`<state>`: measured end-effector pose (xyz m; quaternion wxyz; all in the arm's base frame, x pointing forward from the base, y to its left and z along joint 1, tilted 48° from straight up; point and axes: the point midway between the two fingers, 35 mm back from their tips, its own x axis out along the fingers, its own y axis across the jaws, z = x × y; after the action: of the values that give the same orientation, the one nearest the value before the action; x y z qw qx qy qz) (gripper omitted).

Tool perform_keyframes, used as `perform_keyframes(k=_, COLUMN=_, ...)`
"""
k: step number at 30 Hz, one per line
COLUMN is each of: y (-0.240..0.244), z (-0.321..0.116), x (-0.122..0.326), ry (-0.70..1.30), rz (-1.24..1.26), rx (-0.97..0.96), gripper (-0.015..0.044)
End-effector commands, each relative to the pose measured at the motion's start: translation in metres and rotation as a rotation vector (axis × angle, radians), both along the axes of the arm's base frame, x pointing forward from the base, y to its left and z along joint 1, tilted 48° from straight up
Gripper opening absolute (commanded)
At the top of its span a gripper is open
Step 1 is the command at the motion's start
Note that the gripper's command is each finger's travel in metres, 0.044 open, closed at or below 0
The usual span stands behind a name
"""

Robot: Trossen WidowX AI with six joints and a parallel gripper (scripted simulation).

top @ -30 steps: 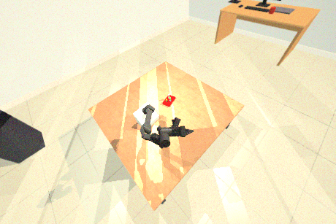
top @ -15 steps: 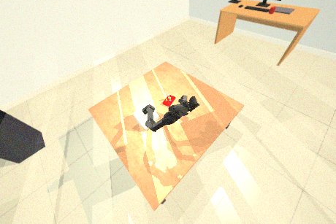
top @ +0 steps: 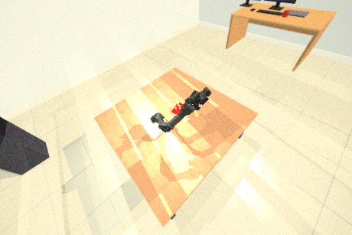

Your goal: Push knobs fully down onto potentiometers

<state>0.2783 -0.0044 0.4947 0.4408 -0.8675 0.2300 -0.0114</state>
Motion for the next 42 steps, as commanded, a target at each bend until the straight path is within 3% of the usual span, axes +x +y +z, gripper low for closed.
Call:
perform_keyframes(k=1, y=0.012, z=-0.041, x=0.032, ry=0.131, rz=0.0, rx=-0.036, gripper=0.0)
perform_keyframes(k=11, y=0.034, z=-0.144, x=0.085, ry=0.437, rz=-0.005, rx=-0.152, gripper=0.0)
perform_keyframes(k=21, y=0.044, z=-0.254, x=0.106, ry=0.751, rz=-0.007, rx=-0.281, gripper=0.0)
perform_keyframes(k=31, y=0.041, z=-0.358, x=0.096, ry=1.067, rz=-0.009, rx=-0.413, gripper=0.0)
perform_keyframes(k=42, y=0.026, z=-0.454, x=0.055, ry=1.409, rz=-0.011, rx=-0.561, gripper=0.0)
